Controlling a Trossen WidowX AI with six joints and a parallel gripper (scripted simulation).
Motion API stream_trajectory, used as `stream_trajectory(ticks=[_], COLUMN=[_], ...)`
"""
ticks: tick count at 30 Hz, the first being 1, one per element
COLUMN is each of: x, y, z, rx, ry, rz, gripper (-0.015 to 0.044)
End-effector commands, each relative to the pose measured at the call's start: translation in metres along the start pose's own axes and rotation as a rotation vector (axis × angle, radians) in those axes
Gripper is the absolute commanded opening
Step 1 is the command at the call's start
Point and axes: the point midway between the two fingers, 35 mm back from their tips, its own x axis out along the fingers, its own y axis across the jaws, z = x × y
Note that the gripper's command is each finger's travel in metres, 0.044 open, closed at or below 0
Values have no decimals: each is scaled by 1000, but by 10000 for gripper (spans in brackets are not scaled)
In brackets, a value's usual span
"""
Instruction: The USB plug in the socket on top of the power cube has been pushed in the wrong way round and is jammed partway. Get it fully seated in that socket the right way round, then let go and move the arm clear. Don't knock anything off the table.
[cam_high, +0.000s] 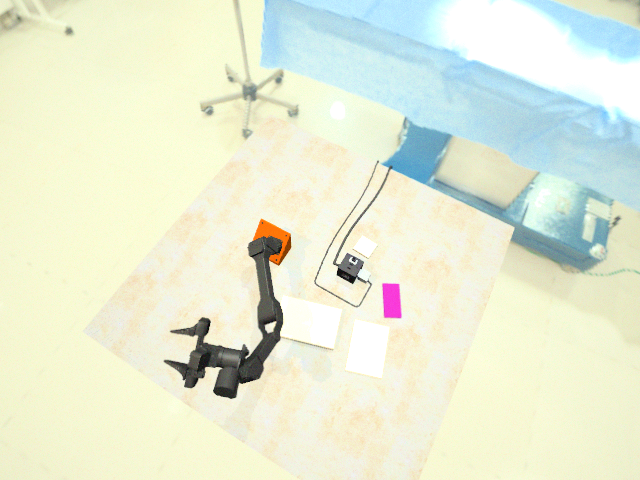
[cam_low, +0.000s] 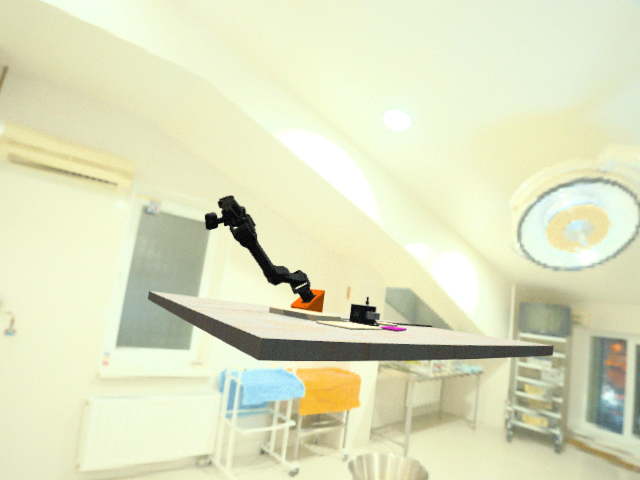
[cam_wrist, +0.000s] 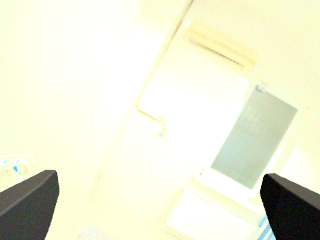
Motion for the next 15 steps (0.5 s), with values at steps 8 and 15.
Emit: stream_trajectory(ticks=[8, 15], x=[71, 93], y=[-103, -221], z=[20, 34], rx=[-8, 71], ry=[8, -1], rz=[-368, -752], gripper=[440, 440])
